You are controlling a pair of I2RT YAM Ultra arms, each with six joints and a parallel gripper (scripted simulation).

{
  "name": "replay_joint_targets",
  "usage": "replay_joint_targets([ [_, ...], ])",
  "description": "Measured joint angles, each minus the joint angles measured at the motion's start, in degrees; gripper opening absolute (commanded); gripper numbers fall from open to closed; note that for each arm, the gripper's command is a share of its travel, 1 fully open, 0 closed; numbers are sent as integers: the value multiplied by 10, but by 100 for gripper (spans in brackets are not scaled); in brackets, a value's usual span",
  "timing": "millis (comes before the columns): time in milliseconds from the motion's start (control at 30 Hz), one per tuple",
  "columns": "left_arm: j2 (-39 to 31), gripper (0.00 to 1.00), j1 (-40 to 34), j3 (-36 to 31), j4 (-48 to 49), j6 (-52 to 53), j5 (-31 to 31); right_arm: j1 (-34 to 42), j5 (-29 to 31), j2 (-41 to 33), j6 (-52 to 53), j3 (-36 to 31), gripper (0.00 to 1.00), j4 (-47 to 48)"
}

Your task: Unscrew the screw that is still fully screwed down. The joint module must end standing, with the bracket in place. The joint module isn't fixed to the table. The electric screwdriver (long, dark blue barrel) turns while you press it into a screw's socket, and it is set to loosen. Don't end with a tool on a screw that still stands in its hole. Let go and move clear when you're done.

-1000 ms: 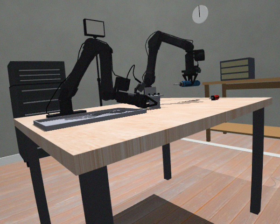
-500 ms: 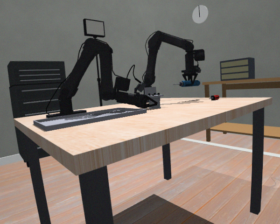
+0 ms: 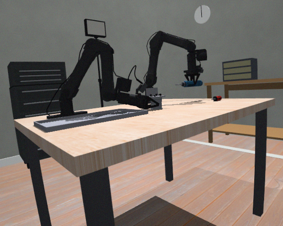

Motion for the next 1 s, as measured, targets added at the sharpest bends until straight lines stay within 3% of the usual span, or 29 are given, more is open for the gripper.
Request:
replay_joint_targets([
  [1000, -37, 42, -70, -59, 94, 57, 0, 0, 0, 0, 0, 0, 59, 0],
])
